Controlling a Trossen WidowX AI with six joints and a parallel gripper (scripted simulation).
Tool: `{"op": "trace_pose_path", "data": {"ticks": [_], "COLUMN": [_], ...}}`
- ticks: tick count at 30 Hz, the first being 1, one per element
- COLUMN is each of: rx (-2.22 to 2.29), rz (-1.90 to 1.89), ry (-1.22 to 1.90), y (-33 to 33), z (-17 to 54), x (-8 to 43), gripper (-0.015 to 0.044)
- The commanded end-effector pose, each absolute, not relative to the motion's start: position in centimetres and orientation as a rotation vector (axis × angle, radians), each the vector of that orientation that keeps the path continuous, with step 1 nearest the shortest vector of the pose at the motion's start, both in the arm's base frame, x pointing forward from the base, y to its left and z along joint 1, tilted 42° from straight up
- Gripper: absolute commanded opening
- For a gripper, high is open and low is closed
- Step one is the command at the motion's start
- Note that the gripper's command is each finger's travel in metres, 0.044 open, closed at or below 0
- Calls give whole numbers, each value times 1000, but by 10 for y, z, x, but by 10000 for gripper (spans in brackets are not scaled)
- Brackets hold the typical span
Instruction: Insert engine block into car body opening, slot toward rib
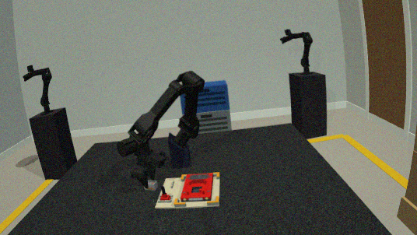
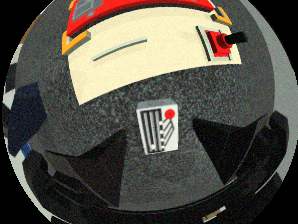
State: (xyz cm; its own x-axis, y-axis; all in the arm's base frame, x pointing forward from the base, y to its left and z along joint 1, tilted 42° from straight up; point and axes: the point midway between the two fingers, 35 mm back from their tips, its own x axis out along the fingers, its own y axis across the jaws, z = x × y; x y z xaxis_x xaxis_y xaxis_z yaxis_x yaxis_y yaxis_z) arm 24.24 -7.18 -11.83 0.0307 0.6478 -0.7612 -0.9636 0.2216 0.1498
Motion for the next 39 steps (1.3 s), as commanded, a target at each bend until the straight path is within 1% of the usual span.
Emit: {"op": "trace_pose_path", "data": {"ticks": [1, 5, 13, 17, 39], "rx": [-464, -464, -464, -465, -470], "rz": [1313, 1313, 1313, 1312, 1309], "ry": [837, 837, 837, 838, 845], "y": [-70, -70, -70, -73, -125], "z": [-119, -119, -119, -116, -73], "x": [241, 241, 241, 242, 243], "gripper": [256, 151, 98, 0, 0]}}
